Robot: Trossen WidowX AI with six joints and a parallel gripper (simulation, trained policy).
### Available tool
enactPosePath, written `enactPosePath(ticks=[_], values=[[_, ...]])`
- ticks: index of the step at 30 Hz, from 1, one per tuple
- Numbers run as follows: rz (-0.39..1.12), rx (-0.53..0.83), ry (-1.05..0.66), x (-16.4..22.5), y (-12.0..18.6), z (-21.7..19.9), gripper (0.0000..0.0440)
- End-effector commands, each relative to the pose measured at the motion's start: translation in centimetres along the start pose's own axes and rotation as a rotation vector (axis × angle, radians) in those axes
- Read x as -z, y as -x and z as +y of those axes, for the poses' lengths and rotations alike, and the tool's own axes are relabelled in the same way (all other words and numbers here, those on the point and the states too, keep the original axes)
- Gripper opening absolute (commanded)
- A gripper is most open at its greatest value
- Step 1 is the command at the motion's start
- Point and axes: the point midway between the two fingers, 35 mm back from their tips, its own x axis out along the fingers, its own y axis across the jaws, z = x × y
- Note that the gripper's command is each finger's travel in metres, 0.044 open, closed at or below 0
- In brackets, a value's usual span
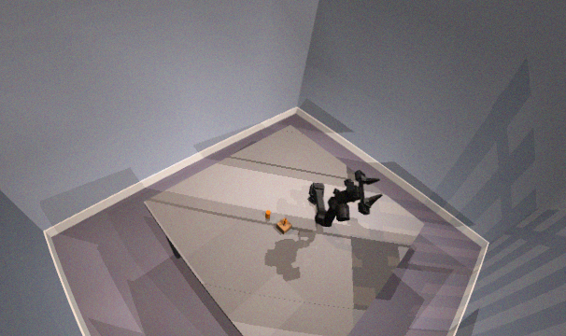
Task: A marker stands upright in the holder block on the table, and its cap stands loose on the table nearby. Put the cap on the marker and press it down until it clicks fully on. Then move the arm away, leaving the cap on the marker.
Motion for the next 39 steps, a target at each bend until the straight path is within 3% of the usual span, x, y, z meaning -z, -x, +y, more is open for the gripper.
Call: enactPosePath(ticks=[1, 39], values=[[-0.028, -0.051, 0.007, -0.2, -0.5, 1.5, 0.0324], [-0.227, -0.479, 0.078, -0.7, -1.3, 13.6, 0.0321]])
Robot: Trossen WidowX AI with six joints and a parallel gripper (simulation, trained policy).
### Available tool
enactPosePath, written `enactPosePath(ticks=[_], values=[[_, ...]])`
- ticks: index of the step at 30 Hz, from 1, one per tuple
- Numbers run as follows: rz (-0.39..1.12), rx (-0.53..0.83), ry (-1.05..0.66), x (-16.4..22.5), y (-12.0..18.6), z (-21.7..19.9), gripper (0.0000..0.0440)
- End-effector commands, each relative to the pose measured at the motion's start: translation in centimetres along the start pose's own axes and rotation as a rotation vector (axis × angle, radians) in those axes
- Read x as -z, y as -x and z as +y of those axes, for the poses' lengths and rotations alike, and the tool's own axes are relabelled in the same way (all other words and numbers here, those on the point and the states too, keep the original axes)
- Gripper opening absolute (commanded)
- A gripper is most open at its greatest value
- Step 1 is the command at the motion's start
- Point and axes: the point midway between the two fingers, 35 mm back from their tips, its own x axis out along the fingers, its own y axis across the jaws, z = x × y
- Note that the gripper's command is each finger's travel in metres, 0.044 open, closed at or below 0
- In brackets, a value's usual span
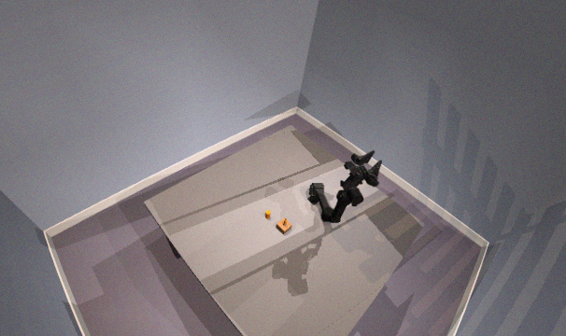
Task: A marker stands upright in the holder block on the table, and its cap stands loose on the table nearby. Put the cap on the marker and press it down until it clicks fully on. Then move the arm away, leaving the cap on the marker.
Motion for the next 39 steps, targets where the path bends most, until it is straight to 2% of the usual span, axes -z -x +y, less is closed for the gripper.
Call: enactPosePath(ticks=[1, 39], values=[[-0.029, -0.055, -0.003, -0.2, -0.6, 1.5, 0.0321], [-0.275, -0.482, -0.03, -1.3, -2.3, 12.6, 0.0319]])
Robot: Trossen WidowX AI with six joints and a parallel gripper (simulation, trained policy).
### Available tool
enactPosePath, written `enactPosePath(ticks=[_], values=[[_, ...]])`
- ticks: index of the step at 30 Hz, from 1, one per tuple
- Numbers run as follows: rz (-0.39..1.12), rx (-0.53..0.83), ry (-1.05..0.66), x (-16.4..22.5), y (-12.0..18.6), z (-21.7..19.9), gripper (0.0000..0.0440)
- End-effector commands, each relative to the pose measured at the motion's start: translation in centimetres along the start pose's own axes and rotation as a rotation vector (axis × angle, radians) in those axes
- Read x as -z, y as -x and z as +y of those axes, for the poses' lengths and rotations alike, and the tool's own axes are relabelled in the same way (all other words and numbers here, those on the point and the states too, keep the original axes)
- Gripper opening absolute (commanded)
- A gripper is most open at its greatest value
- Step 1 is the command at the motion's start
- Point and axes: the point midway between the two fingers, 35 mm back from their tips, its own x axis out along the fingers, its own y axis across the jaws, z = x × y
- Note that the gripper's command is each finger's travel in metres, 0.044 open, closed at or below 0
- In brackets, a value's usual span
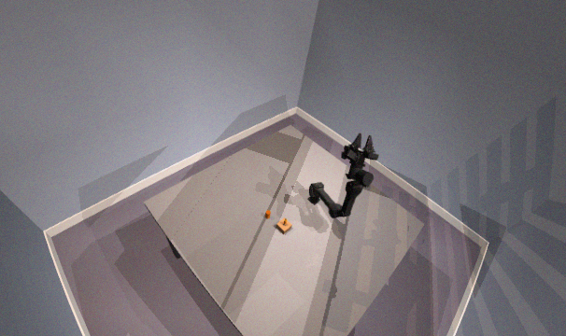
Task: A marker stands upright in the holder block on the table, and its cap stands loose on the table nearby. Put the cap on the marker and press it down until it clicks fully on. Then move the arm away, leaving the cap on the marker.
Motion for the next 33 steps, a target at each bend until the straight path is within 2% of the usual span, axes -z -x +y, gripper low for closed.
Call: enactPosePath(ticks=[1, 33], values=[[-0.034, -0.055, -0.005, -0.2, -0.7, 1.3, 0.0319], [-0.269, -0.408, -0.049, -2.0, -3.5, 10.6, 0.0316]])
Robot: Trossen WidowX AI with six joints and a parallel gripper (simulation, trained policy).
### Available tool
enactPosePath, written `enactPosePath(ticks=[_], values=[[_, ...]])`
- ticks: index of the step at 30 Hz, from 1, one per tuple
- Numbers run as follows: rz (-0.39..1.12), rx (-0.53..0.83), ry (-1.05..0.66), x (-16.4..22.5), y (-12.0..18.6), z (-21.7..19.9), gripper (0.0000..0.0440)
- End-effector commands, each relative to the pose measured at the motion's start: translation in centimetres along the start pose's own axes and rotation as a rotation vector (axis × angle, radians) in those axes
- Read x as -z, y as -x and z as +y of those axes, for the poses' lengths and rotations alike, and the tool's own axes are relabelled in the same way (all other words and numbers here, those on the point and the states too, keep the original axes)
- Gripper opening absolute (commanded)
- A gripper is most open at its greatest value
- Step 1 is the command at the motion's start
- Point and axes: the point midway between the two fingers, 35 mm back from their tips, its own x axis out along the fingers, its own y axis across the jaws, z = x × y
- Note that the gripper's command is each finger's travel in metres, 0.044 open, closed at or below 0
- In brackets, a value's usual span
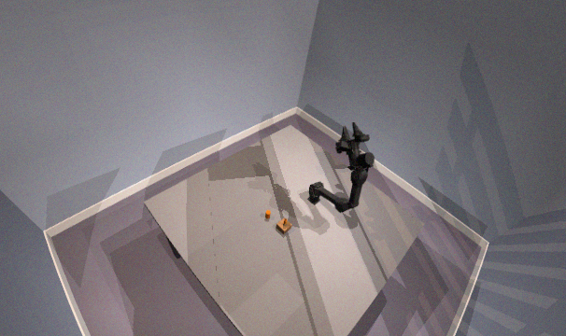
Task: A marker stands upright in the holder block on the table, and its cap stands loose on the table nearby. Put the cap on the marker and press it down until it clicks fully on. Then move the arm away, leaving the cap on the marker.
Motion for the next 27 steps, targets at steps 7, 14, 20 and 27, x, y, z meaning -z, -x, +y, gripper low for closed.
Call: enactPosePath(ticks=[7, 14, 20, 27], values=[[-0.084, -0.12, -0.006, -0.6, -1.9, 2.9, 0.0315], [-0.139, -0.196, -0.013, -1.2, -2.9, 4.8, 0.0315], [-0.186, -0.259, -0.019, -1.8, -3.7, 6.5, 0.0314], [-0.241, -0.333, -0.024, -2.5, -4.5, 8.4, 0.0314]])
